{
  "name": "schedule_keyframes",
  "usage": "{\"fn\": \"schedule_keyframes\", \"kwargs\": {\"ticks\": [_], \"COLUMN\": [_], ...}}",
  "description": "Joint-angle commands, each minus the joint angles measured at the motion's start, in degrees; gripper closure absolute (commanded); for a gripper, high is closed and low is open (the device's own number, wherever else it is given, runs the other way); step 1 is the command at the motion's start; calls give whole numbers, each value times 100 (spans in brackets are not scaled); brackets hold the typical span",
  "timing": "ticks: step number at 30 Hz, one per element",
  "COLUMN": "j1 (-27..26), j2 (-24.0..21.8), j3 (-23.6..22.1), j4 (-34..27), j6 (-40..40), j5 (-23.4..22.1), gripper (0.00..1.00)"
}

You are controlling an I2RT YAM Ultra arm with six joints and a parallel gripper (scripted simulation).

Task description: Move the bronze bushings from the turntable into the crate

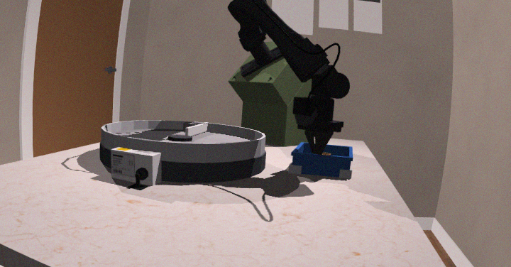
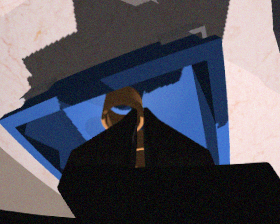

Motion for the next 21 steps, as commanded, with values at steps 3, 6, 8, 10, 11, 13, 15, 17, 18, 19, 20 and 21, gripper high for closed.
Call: {"fn": "schedule_keyframes", "kwargs": {"ticks": [3,6,8,10,11,13,15,17,18,19,20,21], "j1": [179,179,182,193,201,214,218,222,222,223,222,222], "j2": [-62,-62,-49,3,34,70,62,-139,-142,-145,-141,-139], "j3": [17,17,-18,-133,-148,-173,-164,29,41,39,43,46], "j4": [68,68,86,104,114,132,134,105,109,137,106,81], "j6": [-39,-39,-25,30,60,75,78,86,79,75,71,69], "j5": [-16,-16,-11,11,25,47,51,46,46,46,47,48], "gripper": [100,100,100,100,100,100,100,100,100,100,100,100]}}
